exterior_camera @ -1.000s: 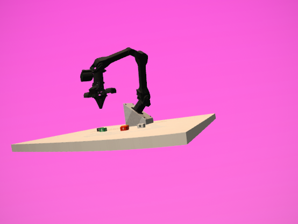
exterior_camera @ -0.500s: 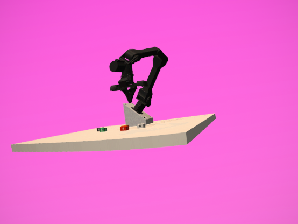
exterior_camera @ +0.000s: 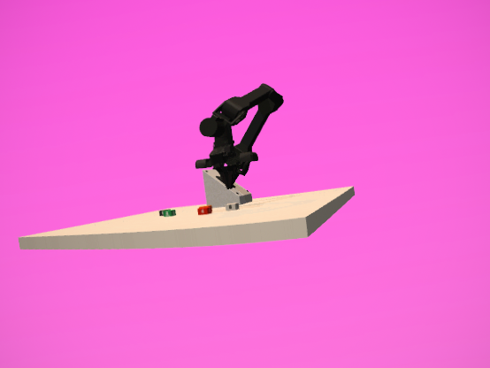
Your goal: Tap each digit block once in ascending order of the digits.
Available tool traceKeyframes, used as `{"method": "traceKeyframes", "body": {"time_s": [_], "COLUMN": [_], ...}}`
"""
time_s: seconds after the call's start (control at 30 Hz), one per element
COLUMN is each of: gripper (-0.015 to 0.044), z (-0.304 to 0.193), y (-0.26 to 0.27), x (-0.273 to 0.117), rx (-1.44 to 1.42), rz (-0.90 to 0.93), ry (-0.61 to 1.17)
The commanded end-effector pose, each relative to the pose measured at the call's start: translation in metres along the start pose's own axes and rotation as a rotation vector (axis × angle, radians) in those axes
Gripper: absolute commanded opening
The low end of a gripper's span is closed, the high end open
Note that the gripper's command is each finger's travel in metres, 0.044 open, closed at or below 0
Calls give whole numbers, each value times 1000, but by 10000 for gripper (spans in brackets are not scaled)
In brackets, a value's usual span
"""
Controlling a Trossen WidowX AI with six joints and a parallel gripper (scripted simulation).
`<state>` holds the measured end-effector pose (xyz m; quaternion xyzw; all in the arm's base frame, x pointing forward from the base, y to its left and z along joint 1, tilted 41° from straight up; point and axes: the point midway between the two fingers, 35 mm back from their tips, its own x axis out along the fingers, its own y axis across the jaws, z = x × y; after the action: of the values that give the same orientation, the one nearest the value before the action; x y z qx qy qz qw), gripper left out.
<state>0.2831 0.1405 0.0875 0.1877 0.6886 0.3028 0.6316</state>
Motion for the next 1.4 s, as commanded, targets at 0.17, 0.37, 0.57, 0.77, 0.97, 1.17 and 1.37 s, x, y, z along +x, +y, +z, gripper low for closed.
{"method": "traceKeyframes", "body": {"time_s": [0.17,0.37,0.57,0.77,0.97,1.17,1.37], "gripper": [20,20,20,20,20,20,20], "z": [-2,-2,-2,-3,-3,-2,1], "y": [1,1,1,2,2,1,0], "x": [22,32,41,50,50,20,-20], "rx": [8,8,8,8,8,8,8], "rz": [9,9,10,10,10,9,4], "ry": [-2,-2,-2,-2,-2,-2,-3]}}
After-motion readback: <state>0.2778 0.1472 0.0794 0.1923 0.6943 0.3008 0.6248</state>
